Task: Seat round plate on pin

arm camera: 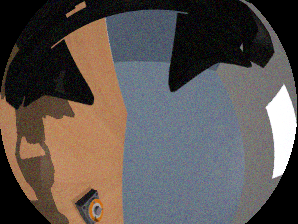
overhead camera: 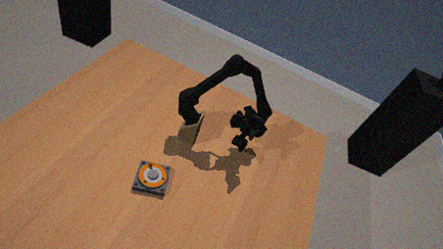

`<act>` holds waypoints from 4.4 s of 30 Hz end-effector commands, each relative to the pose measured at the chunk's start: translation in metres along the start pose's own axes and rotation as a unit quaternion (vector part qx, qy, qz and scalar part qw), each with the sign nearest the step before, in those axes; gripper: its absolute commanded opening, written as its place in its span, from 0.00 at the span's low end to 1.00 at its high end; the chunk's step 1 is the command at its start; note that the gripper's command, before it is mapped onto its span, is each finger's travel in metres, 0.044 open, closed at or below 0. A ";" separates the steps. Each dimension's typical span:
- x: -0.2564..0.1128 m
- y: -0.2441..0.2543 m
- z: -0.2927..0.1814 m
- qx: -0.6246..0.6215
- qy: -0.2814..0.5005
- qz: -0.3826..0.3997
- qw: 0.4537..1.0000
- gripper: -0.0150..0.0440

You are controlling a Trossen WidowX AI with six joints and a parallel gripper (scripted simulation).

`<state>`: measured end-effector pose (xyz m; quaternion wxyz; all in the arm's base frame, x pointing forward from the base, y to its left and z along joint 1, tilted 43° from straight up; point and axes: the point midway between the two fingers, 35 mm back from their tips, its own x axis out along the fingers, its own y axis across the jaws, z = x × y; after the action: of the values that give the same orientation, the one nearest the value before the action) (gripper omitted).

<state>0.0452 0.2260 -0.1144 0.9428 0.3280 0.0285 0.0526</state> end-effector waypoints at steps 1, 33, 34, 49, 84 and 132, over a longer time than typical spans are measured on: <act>0.001 0.001 0.001 0.010 -0.002 -0.005 1.000 0.89; 0.169 -0.039 0.202 0.787 -0.606 0.105 -0.042 0.25; 0.170 -0.042 0.207 0.779 -0.610 0.123 -0.072 0.25; 0.162 -0.099 0.308 0.417 -0.506 0.508 -0.559 0.25; 0.163 -0.149 0.311 0.403 -0.497 0.518 -0.568 0.25; 0.199 -0.152 0.342 0.403 -0.496 0.519 -0.568 0.25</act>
<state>0.2808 -0.0792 0.0538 0.6811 -0.2326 0.6333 -0.2846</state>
